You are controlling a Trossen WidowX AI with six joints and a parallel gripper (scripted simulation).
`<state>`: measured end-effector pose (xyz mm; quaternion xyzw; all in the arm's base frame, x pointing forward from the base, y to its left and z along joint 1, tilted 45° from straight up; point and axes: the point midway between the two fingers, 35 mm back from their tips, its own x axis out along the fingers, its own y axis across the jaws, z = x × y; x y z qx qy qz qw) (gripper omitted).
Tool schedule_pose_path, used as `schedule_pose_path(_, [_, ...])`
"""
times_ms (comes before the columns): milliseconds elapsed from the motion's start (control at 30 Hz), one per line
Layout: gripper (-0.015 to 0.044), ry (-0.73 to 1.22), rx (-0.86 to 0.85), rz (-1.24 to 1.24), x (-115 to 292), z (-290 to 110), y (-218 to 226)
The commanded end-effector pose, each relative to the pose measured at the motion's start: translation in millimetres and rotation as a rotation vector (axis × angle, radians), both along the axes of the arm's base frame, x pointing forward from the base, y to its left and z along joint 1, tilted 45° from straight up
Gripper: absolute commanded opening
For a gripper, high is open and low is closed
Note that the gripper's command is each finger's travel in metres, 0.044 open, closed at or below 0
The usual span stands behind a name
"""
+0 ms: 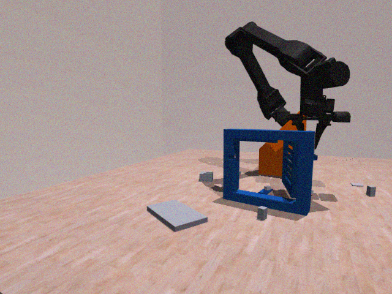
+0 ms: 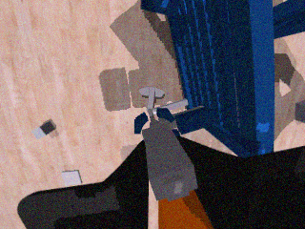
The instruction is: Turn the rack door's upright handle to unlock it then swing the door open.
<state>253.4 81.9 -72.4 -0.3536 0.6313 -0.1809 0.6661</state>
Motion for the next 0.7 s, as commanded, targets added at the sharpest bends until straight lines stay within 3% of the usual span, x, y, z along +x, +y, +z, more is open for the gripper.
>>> schedule_pose_path(0, [0.0013, -0.060, 0.012, -0.065, 1.0, -6.8, 6.9])
schedule_pose_path(667, [0.0013, -0.287, 0.060, -0.300, 12.1, -35.1, 39.3])
